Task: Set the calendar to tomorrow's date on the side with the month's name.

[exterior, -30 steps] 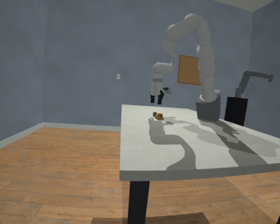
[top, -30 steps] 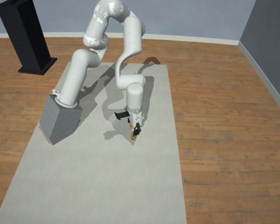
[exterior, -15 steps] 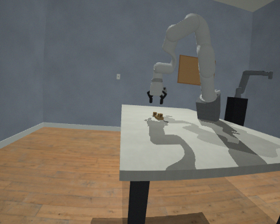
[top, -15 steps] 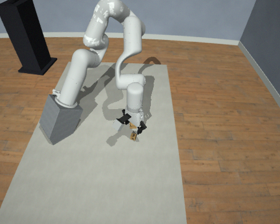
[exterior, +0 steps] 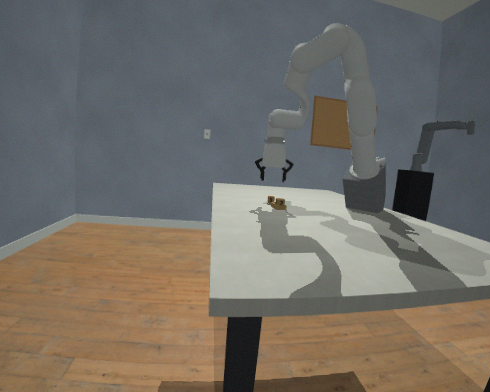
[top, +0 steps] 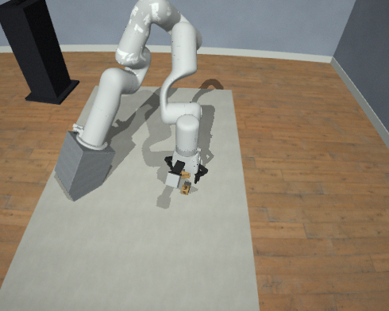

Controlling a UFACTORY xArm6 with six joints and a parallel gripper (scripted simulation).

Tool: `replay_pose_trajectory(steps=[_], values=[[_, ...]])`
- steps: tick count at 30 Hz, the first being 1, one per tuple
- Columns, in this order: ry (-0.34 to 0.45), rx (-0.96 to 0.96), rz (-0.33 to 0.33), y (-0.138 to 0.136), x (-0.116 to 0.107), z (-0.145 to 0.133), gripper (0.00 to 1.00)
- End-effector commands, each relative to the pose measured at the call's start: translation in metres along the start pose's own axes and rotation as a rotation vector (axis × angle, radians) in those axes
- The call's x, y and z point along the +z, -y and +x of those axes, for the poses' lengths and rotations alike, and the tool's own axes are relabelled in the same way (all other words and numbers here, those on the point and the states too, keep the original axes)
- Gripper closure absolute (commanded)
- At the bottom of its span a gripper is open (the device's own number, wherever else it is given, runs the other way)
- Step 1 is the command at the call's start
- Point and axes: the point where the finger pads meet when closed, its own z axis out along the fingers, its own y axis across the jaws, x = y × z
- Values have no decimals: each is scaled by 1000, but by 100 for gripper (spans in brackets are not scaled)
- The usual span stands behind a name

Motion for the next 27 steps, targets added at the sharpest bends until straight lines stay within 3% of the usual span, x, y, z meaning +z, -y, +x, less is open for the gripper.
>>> replay_pose_trajectory(steps=[1,27], values=[[8,-117,16,1,-1,0,0],[1,-899,19,1,-2,0,0]])
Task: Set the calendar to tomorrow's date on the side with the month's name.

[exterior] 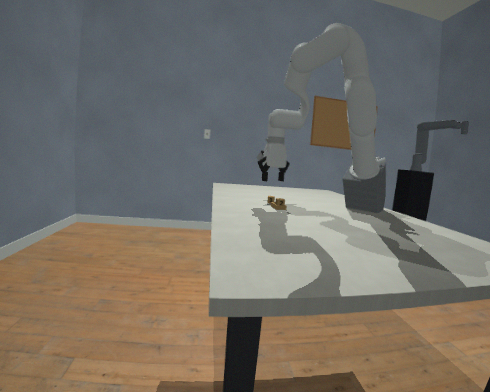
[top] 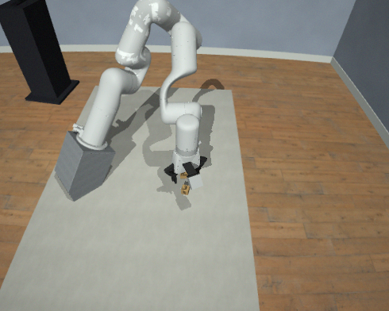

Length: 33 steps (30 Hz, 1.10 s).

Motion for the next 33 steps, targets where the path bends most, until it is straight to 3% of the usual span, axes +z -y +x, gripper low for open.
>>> replay_pose_trajectory(steps=[1,8,23,33], values=[[-6,-174,17,1,-1,1,0],[-7,-305,17,1,-1,1,0],[-11,-783,15,1,-1,1,0],[-11,-876,15,1,-2,0,0]])
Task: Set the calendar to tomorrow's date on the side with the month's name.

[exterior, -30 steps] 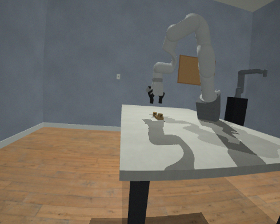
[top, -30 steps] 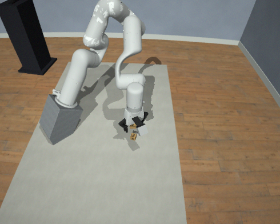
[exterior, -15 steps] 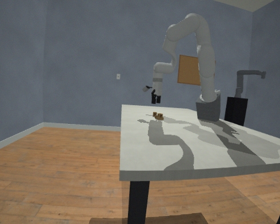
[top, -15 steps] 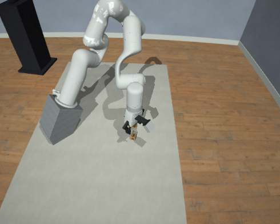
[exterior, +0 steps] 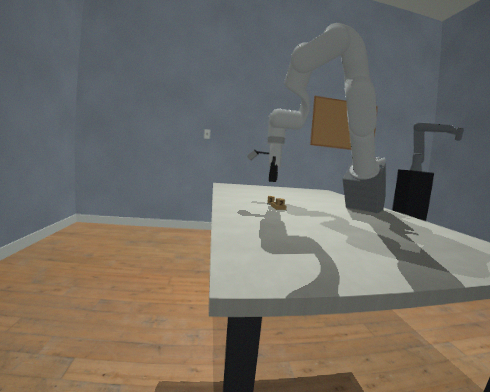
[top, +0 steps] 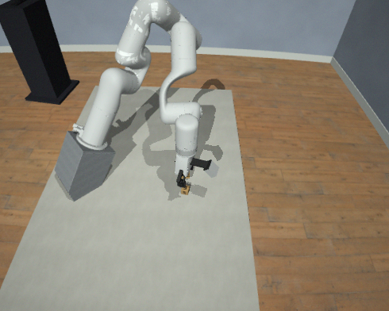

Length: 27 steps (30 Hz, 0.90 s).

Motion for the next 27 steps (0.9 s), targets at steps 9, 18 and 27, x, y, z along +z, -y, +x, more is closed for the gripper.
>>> replay_pose_trajectory(steps=[9,18,27], values=[[-8,-40,3,0,-1,1,53],[-8,-40,3,0,-1,1,53],[-8,-40,3,0,-1,1,53]])
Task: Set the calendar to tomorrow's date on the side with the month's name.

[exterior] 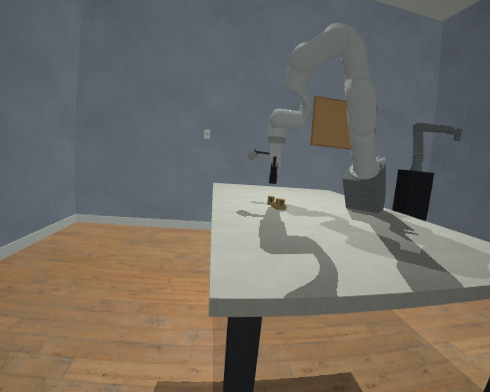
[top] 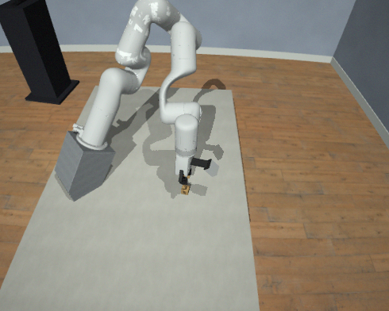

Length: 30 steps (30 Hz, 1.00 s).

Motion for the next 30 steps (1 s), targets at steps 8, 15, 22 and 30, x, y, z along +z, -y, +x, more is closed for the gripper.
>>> replay_pose_trajectory(steps=[8,15,22,30], values=[[-2,-1,-1,0,-1,1,53],[-2,-1,-1,0,-1,1,53],[-3,-1,-1,0,1,1,53],[-3,-1,0,0,8,1,53]])
